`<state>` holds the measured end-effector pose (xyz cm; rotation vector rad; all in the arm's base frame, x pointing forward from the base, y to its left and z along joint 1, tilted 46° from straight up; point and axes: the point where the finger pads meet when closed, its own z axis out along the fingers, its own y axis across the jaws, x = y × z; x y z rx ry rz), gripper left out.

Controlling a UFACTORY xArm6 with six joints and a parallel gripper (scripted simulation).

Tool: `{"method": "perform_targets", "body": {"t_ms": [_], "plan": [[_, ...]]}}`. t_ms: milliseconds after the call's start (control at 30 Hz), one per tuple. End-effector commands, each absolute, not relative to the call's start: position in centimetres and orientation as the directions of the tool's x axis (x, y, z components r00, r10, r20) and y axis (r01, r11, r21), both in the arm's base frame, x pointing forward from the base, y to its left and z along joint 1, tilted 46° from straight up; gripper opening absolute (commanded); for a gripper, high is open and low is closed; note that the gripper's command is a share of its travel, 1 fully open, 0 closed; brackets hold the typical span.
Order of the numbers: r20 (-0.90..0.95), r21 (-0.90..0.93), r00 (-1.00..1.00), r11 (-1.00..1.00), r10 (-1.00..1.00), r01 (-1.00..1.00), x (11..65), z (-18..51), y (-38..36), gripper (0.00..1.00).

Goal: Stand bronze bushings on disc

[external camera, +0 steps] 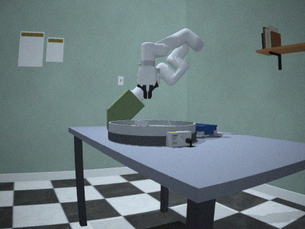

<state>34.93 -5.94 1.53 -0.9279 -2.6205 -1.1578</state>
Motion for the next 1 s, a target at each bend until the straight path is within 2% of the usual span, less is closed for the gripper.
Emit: {"method": "perform_targets", "body": {"t_ms": [0,733,767,967], "plan": [[0.346,0.627,-0.803,0.517,0.486,0.583,35.01,1.58,-6.04,0.17],[0.346,0.627,-0.803,0.517,0.486,0.583,35.01,1.58,-6.04,0.17],[0.346,0.627,-0.803,0.517,0.486,0.583,35.01,1.58,-6.04,0.48],[0.328,0.636,-0.819,0.531,0.47,0.56,34.92,1.83,-5.56,0.48]]}}
